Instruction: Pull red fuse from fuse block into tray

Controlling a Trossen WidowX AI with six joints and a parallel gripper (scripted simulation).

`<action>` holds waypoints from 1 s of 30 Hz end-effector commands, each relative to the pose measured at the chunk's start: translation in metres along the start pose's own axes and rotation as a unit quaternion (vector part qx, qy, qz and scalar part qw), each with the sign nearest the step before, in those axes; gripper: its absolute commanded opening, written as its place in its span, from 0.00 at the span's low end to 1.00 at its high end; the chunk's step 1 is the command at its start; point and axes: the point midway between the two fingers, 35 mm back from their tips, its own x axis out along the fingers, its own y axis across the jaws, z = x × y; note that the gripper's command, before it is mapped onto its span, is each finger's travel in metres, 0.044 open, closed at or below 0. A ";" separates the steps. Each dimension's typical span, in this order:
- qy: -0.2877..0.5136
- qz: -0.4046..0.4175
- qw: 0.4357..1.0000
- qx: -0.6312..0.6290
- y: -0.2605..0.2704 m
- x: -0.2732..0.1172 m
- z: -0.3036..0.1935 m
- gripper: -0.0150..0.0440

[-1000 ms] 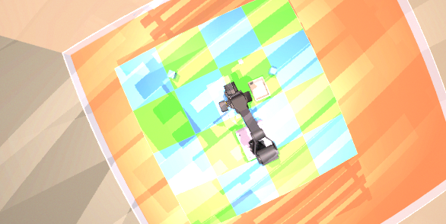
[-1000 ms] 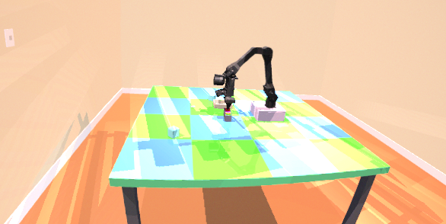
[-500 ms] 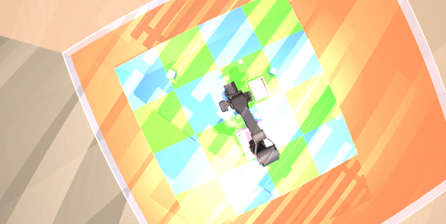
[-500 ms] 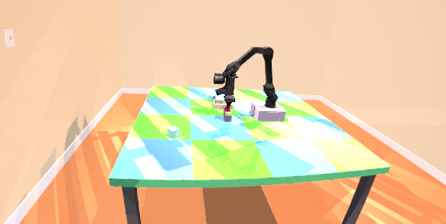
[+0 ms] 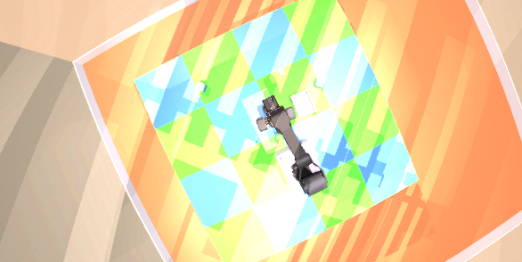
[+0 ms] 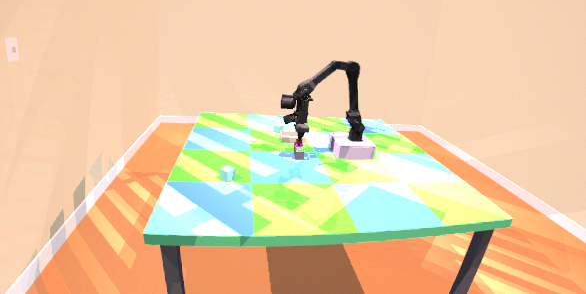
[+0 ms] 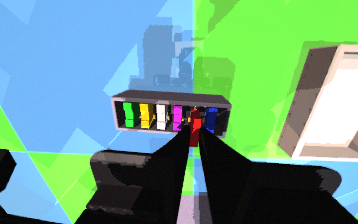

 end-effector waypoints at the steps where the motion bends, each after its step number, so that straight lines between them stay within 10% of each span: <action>1: -0.001 -0.001 1.000 0.002 0.000 -0.003 0.000 0.25; 30: -0.001 -0.001 1.000 0.003 0.000 -0.030 0.000 0.25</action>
